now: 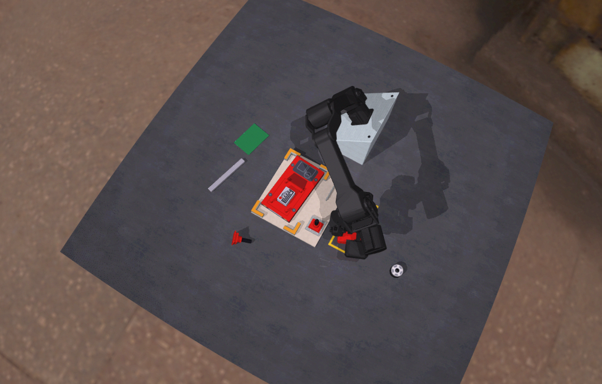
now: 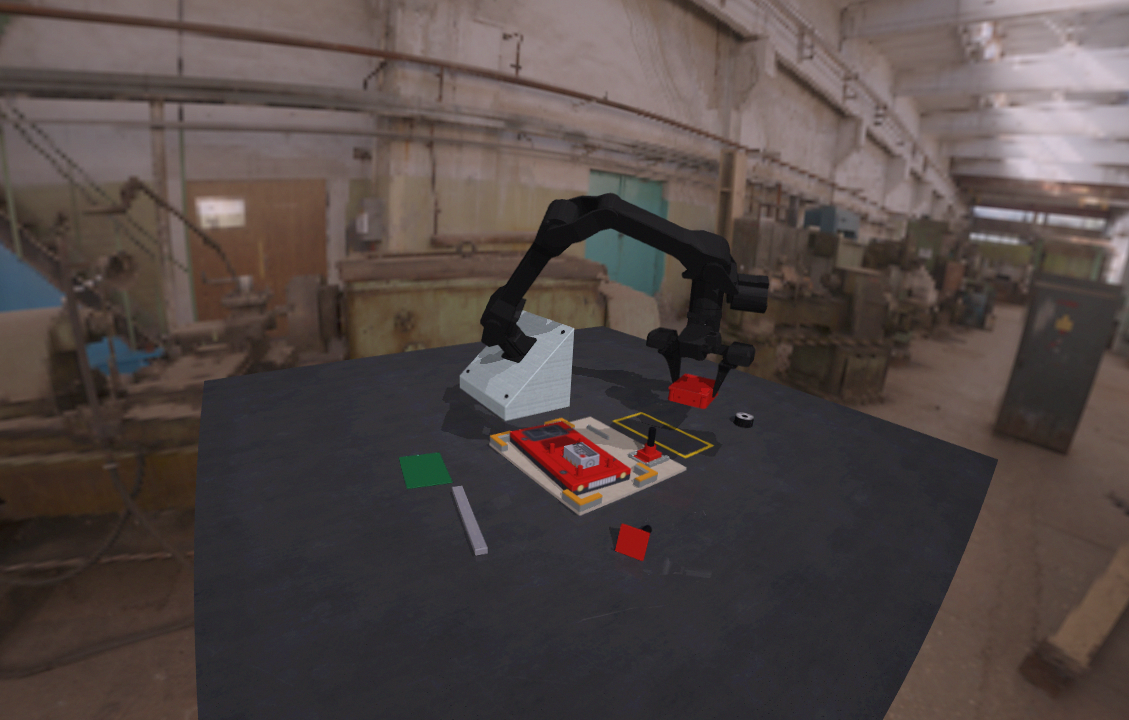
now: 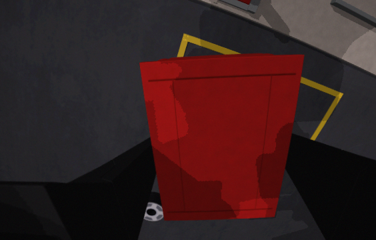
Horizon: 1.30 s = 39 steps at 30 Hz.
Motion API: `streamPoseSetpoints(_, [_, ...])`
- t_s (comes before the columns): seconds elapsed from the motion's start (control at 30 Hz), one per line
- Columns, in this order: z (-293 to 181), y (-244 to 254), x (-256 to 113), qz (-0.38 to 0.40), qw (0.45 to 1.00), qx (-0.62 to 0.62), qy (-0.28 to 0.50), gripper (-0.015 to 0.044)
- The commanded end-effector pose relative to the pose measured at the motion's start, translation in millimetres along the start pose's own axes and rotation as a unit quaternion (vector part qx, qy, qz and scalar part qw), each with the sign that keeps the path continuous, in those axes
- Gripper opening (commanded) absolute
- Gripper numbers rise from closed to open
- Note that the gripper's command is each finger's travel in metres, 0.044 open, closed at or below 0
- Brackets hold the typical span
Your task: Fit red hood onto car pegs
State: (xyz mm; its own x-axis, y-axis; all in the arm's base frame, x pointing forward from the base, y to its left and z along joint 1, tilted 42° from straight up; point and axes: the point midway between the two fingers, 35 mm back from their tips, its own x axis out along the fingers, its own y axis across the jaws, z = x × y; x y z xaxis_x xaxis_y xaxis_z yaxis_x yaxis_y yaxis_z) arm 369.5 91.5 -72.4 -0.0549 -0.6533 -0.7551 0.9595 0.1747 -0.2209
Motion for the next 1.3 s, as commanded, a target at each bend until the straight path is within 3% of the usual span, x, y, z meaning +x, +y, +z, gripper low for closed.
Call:
streamPoseSetpoints(0.0, [0.9,1.9,-7.9,0.003,1.000,0.005,0.003,0.0000])
streamPoseSetpoints(0.63, [83.6,-19.2,-9.8,0.004,0.982,-0.190,0.005,0.0000])
streamPoseSetpoints(1.27, [168.9,-63.4,-10.1,0.003,0.918,-0.396,0.002,0.0000])
